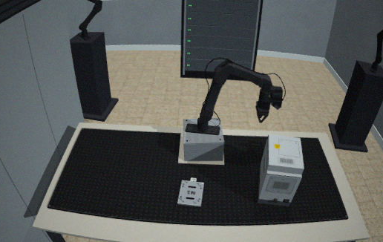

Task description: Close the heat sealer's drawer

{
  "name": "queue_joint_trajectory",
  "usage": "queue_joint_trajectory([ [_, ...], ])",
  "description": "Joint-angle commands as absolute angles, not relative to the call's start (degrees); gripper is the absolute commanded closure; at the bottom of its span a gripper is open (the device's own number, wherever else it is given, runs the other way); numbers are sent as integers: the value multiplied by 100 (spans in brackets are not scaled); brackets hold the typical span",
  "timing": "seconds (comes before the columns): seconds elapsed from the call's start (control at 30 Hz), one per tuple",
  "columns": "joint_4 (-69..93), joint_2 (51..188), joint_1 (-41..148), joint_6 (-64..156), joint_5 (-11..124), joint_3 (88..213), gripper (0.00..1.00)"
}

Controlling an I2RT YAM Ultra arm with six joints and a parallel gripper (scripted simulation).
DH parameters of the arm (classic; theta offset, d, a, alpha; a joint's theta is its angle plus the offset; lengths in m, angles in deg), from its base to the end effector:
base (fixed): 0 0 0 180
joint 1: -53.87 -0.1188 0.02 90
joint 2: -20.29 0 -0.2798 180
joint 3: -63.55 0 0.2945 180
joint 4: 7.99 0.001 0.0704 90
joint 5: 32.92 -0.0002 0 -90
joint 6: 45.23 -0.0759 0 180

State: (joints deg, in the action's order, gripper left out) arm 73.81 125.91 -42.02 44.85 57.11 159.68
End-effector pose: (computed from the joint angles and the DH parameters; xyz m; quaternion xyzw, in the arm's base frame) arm -0.0403 0.3802 0.1935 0.7429 -0.6693 0.0082 0.0077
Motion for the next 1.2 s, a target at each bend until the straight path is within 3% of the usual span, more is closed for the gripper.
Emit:
queue_joint_trajectory([
  [0.0,7341,12376,-4217,4459,5704,16161,55],
  [1.17,7265,12761,-4230,4322,5678,16272,55],
])
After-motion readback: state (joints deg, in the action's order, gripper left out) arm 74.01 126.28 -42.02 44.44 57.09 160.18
